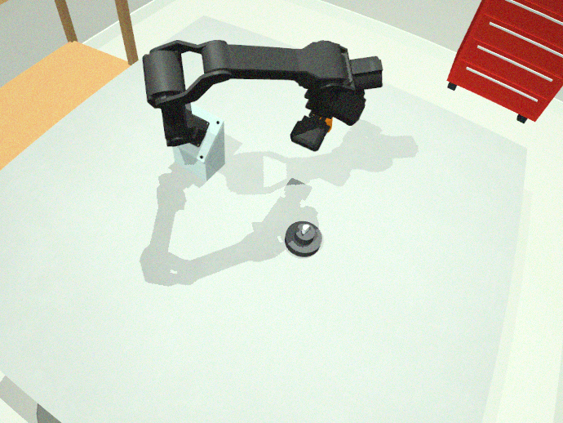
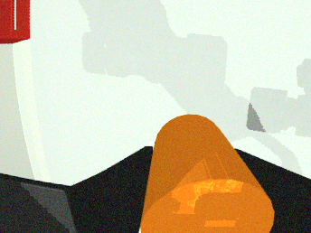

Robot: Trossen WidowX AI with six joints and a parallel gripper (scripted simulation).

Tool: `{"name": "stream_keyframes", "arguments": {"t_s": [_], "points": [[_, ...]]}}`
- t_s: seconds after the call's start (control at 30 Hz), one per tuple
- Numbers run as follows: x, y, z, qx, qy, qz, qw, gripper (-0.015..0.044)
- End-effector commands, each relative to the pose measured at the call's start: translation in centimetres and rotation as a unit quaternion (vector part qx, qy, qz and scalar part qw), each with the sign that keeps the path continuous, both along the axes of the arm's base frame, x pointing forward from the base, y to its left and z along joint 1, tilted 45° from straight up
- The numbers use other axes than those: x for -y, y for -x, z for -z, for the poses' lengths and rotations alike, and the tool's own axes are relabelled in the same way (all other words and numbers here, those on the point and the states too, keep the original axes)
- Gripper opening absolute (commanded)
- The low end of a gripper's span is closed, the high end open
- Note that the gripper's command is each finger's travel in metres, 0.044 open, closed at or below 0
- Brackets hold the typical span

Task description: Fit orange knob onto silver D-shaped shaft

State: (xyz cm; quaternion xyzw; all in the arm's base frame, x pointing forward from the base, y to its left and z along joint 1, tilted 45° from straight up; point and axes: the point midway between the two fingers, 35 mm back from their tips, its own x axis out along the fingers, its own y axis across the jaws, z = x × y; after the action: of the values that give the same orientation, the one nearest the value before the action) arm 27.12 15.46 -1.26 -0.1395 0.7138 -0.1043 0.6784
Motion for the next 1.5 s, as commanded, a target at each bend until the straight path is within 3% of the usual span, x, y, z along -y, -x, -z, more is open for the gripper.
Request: {"name": "stream_keyframes", "arguments": {"t_s": [0.0,0.6,1.2,1.47], "points": [[-0.3,0.0,-1.0,0.0,-0.044,0.001,0.999,0.0],[-1.5,0.0,-5.6,-0.009,-0.257,0.011,0.966,0.0],[-1.1,0.0,-5.5,-0.011,-0.317,0.014,0.948,0.0],[-1.0,0.0,-5.3,-0.013,-0.304,0.017,0.953,0.0]]}}
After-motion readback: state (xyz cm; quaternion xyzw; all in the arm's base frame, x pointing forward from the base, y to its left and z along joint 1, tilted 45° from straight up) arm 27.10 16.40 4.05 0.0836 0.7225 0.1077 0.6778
